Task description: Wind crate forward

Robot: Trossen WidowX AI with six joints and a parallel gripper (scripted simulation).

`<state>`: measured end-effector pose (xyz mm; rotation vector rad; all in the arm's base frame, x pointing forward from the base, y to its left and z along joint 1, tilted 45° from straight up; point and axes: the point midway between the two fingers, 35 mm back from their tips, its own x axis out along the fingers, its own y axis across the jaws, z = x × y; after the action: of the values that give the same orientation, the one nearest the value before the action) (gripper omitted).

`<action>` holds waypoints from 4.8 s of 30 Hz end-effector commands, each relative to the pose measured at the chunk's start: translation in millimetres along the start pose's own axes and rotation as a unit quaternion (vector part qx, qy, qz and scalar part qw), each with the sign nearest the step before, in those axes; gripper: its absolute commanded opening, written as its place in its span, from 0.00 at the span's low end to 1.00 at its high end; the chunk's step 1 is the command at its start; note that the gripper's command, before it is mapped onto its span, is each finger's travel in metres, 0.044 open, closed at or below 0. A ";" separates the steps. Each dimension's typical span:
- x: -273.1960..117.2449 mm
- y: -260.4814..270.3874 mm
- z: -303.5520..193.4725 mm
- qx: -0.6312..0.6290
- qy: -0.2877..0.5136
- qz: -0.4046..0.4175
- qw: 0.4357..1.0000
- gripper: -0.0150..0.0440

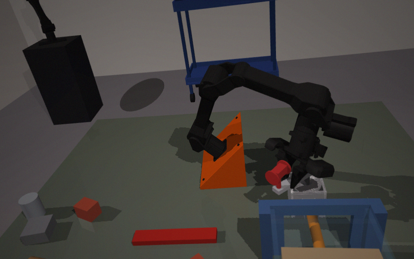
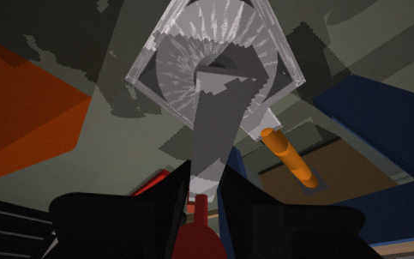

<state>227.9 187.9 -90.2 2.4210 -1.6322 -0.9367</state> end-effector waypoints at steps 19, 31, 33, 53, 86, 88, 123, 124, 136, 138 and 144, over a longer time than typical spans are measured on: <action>4.0 -0.1 1.0 -0.002 0.002 -0.001 1.000 0.25; 5.9 -0.1 1.8 -0.002 0.002 -0.001 1.000 0.25; 6.3 0.0 2.0 -0.002 0.002 -0.001 1.000 0.25; 8.9 0.0 3.1 -0.002 0.002 -0.001 1.000 0.25; 11.2 4.2 4.4 0.032 0.001 0.014 0.999 0.25; 11.3 4.4 4.4 0.033 0.001 0.015 0.999 0.25; 24.4 8.8 10.6 0.069 0.003 0.029 0.997 0.25; 24.6 8.9 10.7 0.069 0.003 0.029 0.997 0.25; 21.5 8.2 9.5 0.064 0.004 0.026 0.998 0.48; 21.5 8.2 9.5 0.064 0.004 0.026 0.998 0.57; 21.5 8.2 9.5 0.064 0.004 0.026 0.998 0.83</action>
<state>221.7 168.1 -104.1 2.4480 -1.7987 -0.8343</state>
